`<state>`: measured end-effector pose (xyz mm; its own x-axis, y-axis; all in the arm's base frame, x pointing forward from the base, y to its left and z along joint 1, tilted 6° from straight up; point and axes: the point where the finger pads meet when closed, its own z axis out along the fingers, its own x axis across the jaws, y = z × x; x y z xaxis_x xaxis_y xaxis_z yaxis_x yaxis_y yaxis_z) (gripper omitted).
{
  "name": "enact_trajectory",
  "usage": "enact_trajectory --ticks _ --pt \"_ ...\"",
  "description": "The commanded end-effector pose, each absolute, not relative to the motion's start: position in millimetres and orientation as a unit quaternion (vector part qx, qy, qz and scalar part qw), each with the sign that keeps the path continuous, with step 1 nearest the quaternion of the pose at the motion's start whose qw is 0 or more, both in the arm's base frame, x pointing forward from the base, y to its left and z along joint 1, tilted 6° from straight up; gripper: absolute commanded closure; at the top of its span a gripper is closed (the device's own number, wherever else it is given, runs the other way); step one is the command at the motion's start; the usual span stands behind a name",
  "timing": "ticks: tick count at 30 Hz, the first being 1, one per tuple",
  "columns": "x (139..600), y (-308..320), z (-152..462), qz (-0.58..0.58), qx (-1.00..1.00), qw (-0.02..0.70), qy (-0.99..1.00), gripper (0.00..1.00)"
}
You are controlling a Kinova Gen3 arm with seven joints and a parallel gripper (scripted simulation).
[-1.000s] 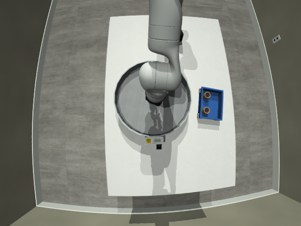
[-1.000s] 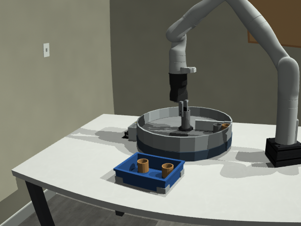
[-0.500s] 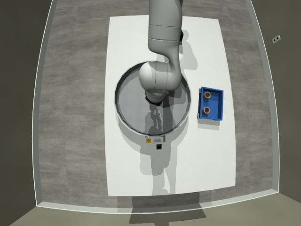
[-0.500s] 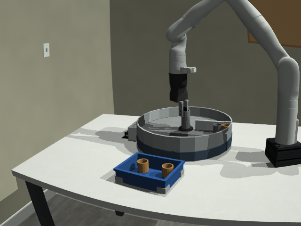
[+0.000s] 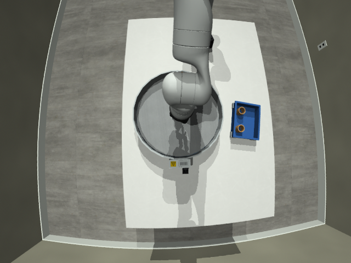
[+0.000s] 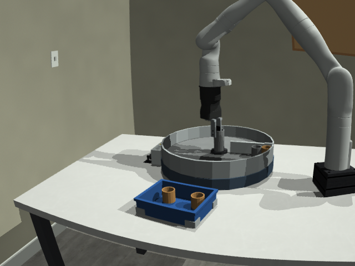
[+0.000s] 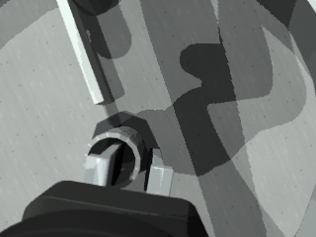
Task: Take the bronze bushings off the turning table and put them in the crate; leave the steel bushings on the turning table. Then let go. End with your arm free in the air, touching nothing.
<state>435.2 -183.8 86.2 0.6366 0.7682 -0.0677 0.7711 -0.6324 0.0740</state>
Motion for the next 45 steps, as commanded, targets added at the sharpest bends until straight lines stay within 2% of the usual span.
enact_trajectory --ticks 1,45 --pt "435.8 -183.9 87.1 -0.014 0.903 0.049 0.426 0.53" --pt "435.8 -184.3 83.1 -0.014 0.903 0.049 0.426 0.53"
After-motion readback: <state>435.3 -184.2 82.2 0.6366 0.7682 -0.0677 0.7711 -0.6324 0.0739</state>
